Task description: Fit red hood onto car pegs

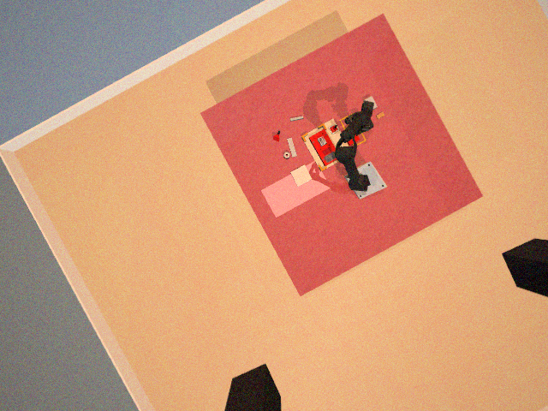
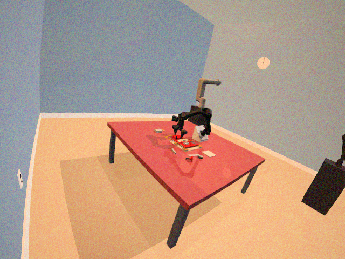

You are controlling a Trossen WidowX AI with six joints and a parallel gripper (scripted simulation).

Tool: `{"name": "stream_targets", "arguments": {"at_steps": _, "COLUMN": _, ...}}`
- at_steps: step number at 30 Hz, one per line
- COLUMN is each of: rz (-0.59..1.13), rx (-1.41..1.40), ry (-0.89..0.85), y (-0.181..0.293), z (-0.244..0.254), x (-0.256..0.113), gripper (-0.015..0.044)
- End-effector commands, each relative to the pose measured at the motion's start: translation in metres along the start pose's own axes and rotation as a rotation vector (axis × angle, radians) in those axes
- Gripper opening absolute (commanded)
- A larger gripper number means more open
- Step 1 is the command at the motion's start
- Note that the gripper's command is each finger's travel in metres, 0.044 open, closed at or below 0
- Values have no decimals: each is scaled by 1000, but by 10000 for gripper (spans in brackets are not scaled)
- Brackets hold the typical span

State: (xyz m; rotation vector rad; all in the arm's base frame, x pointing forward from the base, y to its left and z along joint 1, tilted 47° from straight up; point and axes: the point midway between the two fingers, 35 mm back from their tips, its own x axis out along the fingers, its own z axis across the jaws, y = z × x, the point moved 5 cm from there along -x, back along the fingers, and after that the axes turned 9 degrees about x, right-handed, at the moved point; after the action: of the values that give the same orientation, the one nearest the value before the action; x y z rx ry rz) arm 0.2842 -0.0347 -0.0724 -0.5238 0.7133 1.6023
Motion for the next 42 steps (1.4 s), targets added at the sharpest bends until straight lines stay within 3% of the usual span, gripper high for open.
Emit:
{"name": "stream_targets", "arguments": {"at_steps": 1, "rz": 5, "rx": 4, "ry": -7, "y": 1, "z": 1, "x": 5, "gripper": 440}}
{"name": "stream_targets", "arguments": {"at_steps": 11, "rz": 5, "rx": 4, "ry": -7, "y": 2, "z": 1, "x": 8, "gripper": 440}}
{"name": "stream_targets", "arguments": {"at_steps": 14, "rz": 1, "rx": 0, "ry": -1, "y": 0, "z": 0, "x": 5, "gripper": 361}}
{"name": "stream_targets", "arguments": {"at_steps": 24, "rz": 1, "rx": 0, "ry": -1, "y": 0, "z": 0, "x": 5, "gripper": 295}}
{"name": "stream_targets", "arguments": {"at_steps": 35, "rz": 1, "rx": 1, "ry": -1, "y": 0, "z": 0, "x": -11, "gripper": 6}}
{"name": "stream_targets", "arguments": {"at_steps": 42, "rz": 1, "rx": 1, "ry": 0, "y": 0, "z": 0, "x": -36, "gripper": 0}}
